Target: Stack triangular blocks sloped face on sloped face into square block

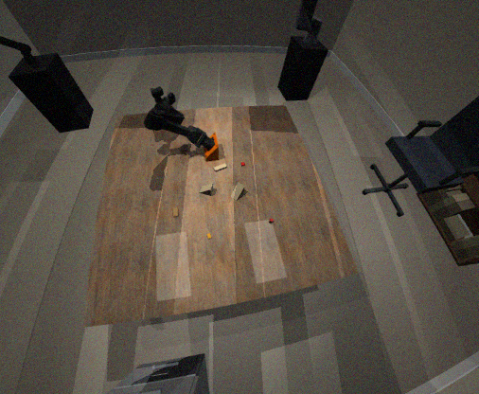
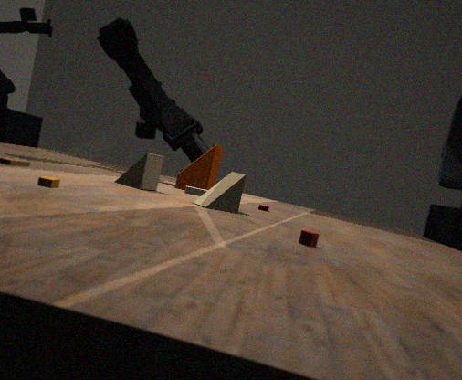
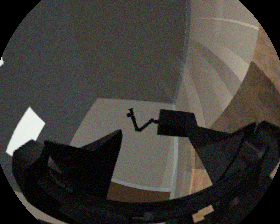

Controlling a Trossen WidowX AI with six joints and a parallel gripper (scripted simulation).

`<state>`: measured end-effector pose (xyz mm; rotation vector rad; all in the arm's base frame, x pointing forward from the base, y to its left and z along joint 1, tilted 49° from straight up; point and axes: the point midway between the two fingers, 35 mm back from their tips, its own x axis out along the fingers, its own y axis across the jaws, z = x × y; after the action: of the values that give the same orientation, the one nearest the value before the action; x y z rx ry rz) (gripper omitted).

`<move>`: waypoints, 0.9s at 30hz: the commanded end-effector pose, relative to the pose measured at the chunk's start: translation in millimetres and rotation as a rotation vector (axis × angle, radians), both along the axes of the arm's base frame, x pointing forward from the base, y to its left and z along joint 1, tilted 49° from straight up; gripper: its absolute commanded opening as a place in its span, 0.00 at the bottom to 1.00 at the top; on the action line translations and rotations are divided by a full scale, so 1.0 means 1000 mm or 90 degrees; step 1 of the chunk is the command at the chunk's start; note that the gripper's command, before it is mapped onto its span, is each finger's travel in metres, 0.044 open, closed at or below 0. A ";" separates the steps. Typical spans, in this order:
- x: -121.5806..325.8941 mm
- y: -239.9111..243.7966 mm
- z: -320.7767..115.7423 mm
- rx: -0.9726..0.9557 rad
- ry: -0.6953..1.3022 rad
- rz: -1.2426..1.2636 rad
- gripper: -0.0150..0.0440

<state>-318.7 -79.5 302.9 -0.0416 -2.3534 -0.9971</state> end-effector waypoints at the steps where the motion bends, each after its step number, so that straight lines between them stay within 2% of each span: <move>1: 0.000 -0.001 0.000 0.001 0.000 0.001 0.98; 2: 0.001 -0.003 0.000 0.004 0.000 0.003 1.00; 9: 0.004 -0.043 -0.008 0.069 -0.017 0.042 1.00; 27: 0.049 -0.153 0.029 0.247 0.054 0.122 1.00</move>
<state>-281.8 -213.5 320.4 0.2644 -2.0725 -1.2764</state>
